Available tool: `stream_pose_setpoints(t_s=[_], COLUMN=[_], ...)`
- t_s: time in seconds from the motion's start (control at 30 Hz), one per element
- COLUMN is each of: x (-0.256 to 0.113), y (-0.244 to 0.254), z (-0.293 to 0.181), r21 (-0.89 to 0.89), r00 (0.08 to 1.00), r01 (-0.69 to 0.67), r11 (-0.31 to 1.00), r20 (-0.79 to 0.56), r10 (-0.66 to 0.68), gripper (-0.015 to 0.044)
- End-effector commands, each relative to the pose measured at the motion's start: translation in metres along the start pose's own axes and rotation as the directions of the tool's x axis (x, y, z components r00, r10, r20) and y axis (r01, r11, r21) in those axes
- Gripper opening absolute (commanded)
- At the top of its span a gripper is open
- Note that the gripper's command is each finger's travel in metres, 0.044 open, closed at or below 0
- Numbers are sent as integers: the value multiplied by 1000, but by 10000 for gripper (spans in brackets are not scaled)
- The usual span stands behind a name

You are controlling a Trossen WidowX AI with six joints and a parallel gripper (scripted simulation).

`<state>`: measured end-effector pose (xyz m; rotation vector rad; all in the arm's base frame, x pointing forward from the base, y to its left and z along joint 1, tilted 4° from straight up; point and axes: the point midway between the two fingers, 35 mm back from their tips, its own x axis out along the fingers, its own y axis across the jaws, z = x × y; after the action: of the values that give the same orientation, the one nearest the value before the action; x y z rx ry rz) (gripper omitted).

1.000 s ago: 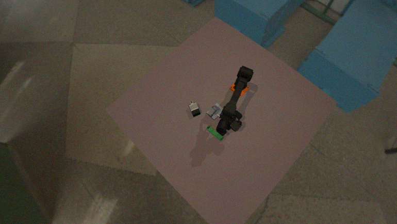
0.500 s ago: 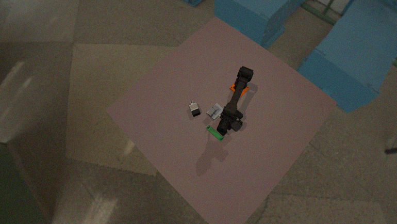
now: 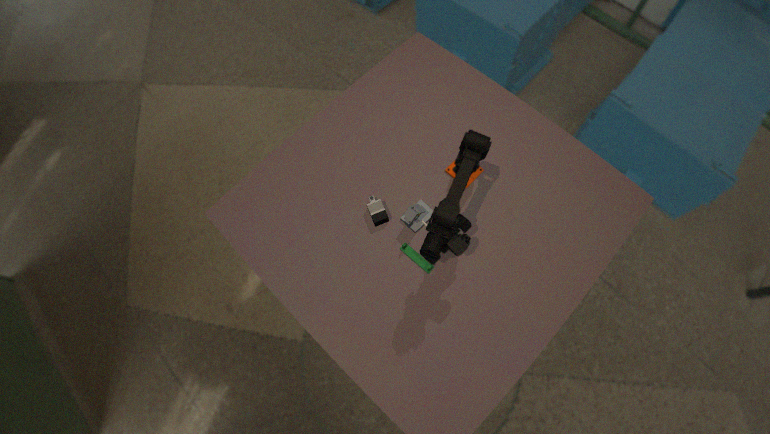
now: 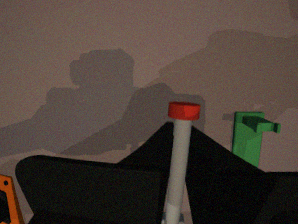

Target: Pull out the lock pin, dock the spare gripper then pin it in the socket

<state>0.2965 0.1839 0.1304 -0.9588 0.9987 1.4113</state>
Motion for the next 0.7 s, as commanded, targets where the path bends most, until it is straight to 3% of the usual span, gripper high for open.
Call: stream_pose_setpoints(t_s=[0.0, 0.67], x=[-1, -5], y=[-9, -57], z=[5, 31], r21=[-10, -54], r00=[1000, 1000], r01=[-1, -5], r11=[1000, 999], r20=[0, -1], r10=[1, 5], gripper=[0, 0])
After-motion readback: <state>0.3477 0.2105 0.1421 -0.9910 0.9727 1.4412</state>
